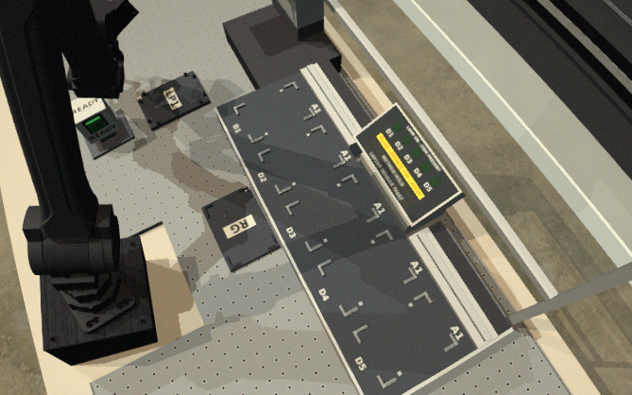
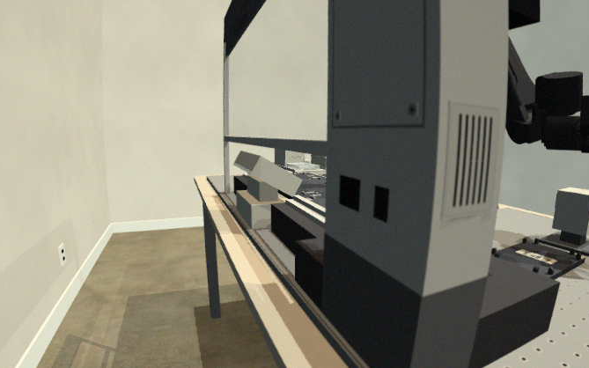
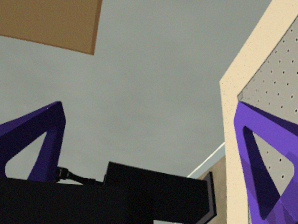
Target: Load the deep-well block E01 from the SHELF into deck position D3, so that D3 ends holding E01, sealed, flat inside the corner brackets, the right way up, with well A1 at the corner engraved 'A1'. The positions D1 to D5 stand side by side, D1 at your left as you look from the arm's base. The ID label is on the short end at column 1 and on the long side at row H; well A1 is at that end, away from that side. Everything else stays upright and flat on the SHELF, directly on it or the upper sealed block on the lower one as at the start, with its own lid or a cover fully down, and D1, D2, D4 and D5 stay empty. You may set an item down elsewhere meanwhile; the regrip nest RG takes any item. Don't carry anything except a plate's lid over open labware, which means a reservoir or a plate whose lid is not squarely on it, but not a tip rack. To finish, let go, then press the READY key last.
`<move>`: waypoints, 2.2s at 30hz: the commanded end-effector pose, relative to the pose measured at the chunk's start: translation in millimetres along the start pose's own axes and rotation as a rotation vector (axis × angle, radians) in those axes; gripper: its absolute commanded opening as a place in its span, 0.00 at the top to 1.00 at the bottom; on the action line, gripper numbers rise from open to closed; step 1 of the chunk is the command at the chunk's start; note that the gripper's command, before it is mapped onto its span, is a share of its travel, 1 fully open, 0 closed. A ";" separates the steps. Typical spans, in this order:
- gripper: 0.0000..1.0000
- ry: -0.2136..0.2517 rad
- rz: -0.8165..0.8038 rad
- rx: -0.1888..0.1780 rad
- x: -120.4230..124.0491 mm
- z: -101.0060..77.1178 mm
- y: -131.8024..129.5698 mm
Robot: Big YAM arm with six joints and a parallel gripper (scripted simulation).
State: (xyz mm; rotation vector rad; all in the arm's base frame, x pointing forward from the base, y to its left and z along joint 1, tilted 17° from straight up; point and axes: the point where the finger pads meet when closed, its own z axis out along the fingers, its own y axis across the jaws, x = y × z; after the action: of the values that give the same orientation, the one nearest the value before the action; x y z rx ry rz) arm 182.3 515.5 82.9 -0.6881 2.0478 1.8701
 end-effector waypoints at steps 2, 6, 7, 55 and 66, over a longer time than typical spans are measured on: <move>0.00 -0.003 -0.005 -0.007 -1.9 1.0 3.4; 0.00 -0.003 -0.005 -0.007 -1.9 1.0 3.4; 0.00 -0.003 -0.005 -0.007 -1.9 1.0 3.4; 0.00 -0.061 0.145 0.608 -28.8 -157.1 62.4; 0.00 -0.073 0.226 0.824 -25.0 -214.9 71.9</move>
State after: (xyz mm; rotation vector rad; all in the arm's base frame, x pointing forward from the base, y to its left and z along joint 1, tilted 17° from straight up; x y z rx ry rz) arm 182.5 312.1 155.9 -0.2098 2.6288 0.9345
